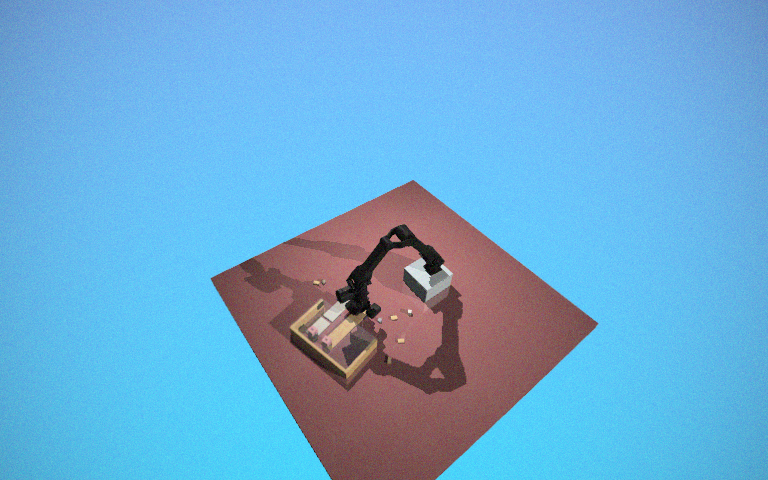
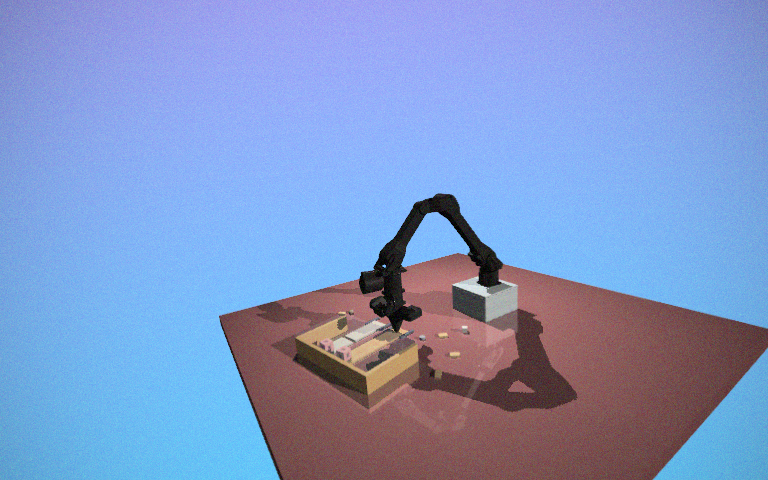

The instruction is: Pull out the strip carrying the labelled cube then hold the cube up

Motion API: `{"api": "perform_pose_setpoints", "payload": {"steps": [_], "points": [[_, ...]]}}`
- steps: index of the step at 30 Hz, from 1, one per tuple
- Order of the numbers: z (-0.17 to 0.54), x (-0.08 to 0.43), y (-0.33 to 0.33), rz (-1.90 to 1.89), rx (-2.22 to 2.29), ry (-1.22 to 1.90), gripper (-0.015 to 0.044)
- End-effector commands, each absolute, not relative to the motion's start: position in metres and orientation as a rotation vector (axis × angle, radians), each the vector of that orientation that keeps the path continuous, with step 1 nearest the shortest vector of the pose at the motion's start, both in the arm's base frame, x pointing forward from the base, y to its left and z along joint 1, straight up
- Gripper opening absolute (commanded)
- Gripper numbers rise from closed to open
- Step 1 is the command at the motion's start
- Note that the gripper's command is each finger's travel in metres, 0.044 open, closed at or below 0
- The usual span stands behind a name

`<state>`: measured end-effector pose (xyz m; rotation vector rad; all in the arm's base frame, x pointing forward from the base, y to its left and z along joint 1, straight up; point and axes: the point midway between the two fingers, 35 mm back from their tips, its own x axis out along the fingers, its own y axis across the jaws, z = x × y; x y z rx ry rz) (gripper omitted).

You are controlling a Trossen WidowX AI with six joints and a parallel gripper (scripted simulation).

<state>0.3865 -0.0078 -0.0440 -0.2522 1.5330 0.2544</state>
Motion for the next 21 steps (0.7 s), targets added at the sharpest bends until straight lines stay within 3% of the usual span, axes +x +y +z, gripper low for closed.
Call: {"api": "perform_pose_setpoints", "payload": {"steps": [1,21], "points": [[-0.045,0.387,-0.008,0.255,-0.258,1.529,0.0],[-0.047,0.366,-0.015,0.255,-0.258,1.53,0.0]]}}
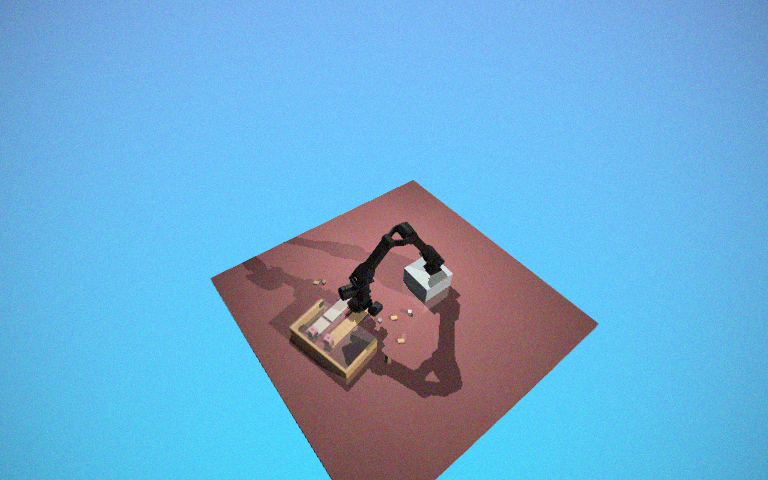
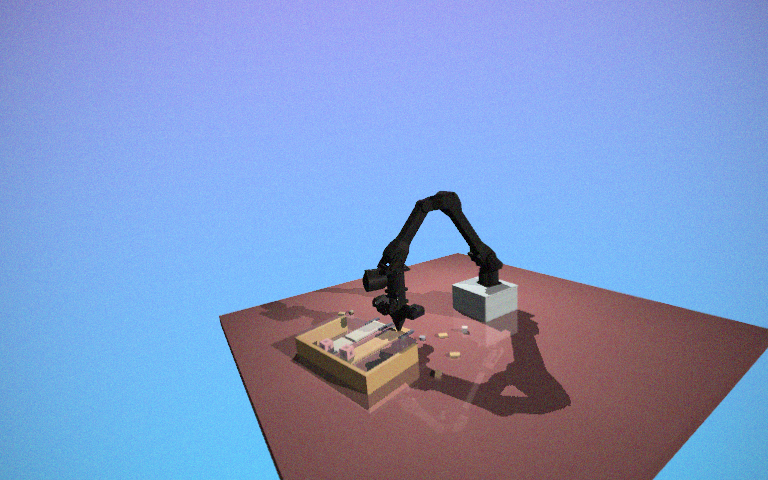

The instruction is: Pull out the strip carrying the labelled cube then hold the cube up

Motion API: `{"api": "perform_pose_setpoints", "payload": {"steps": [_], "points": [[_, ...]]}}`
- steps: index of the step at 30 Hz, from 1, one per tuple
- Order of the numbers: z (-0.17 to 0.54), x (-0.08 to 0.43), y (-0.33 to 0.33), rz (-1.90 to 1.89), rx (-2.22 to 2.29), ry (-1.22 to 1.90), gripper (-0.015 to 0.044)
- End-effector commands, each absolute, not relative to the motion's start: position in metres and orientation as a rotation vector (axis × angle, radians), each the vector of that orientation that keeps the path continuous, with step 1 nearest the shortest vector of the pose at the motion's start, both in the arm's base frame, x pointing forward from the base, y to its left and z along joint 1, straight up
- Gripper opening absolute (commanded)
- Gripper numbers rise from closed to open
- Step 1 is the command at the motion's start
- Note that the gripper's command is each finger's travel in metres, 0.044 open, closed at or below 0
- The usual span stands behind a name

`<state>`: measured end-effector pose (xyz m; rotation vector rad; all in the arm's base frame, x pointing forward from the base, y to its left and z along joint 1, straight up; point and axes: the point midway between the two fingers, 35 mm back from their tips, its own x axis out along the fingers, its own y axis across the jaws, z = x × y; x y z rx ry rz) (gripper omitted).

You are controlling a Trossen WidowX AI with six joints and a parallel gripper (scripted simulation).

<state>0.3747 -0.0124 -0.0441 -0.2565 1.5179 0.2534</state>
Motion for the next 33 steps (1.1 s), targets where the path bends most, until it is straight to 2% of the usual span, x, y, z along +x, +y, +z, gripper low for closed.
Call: {"api": "perform_pose_setpoints", "payload": {"steps": [1,33], "points": [[-0.047,0.365,-0.016,0.255,-0.258,1.53,0.0],[-0.051,0.318,-0.032,0.254,-0.259,1.534,0.0]]}}
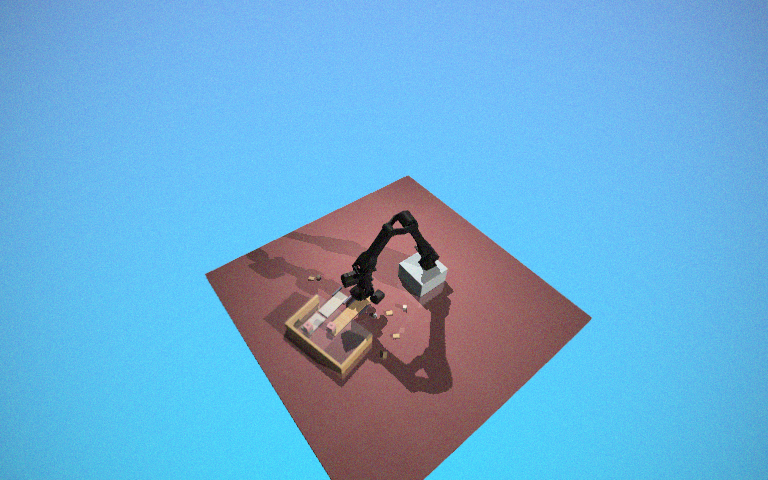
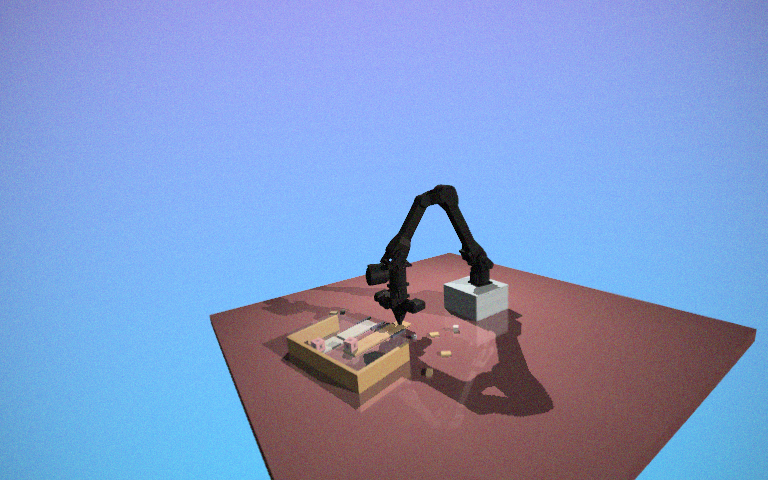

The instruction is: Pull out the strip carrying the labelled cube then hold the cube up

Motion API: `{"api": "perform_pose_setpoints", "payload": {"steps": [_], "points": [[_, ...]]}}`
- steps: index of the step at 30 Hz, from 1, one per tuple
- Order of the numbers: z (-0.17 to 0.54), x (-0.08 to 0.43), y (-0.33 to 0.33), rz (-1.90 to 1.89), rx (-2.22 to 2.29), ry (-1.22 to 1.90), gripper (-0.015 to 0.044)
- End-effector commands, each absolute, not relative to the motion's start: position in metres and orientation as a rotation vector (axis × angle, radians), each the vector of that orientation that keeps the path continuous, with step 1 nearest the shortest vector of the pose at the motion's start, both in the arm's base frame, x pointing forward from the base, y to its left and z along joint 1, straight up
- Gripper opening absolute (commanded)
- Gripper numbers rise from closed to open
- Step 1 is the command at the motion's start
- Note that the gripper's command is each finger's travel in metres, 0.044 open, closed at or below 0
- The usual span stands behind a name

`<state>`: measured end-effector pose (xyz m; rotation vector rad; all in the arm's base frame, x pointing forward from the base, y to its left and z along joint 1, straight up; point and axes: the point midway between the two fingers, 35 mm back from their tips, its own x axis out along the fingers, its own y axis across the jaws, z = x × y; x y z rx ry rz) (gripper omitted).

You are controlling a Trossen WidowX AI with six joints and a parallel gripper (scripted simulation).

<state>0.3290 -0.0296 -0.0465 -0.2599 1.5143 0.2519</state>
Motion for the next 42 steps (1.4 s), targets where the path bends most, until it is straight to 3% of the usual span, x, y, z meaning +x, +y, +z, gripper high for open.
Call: {"api": "perform_pose_setpoints", "payload": {"steps": [1,42], "points": [[-0.051,0.317,-0.033,0.254,-0.259,1.534,0.0],[-0.053,0.26,-0.054,0.254,-0.26,1.538,0.0]]}}
